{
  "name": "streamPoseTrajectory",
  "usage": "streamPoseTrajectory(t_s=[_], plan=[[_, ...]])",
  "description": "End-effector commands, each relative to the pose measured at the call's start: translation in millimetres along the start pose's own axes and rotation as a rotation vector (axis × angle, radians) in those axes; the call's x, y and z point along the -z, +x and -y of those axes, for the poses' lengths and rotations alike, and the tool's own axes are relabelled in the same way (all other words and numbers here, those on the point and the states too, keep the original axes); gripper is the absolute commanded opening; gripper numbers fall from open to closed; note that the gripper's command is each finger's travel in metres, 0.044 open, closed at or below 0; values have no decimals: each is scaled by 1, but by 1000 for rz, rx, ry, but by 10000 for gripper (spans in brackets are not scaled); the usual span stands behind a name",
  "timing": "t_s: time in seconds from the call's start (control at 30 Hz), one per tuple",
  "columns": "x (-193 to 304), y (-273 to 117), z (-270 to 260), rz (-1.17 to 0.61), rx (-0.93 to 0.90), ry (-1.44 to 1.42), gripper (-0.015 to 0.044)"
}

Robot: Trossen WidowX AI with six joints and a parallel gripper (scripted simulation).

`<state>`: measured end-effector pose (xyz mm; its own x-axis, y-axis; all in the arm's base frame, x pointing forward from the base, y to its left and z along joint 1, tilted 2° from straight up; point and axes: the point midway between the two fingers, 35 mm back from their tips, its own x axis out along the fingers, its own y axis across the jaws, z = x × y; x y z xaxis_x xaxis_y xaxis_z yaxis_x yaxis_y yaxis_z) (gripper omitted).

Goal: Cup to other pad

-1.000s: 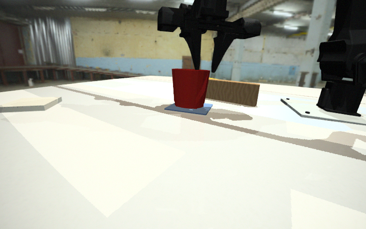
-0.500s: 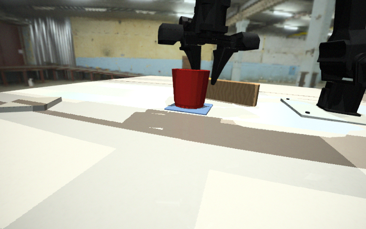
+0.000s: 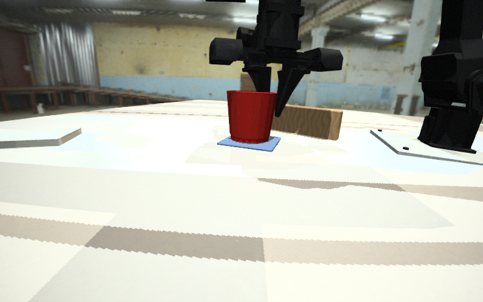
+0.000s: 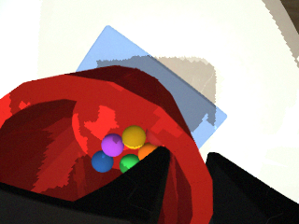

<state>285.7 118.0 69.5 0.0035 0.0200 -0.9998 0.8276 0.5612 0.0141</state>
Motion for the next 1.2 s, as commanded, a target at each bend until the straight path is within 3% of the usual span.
streamPoseTrajectory(t_s=[0.0, 0.37, 1.17], plan=[[0, 0, 0, 0, -1, 0, 23], [0, -5, -1, 0, -1, 0, 0], [-2, -70, -5, -4, 0, 3, 0]])
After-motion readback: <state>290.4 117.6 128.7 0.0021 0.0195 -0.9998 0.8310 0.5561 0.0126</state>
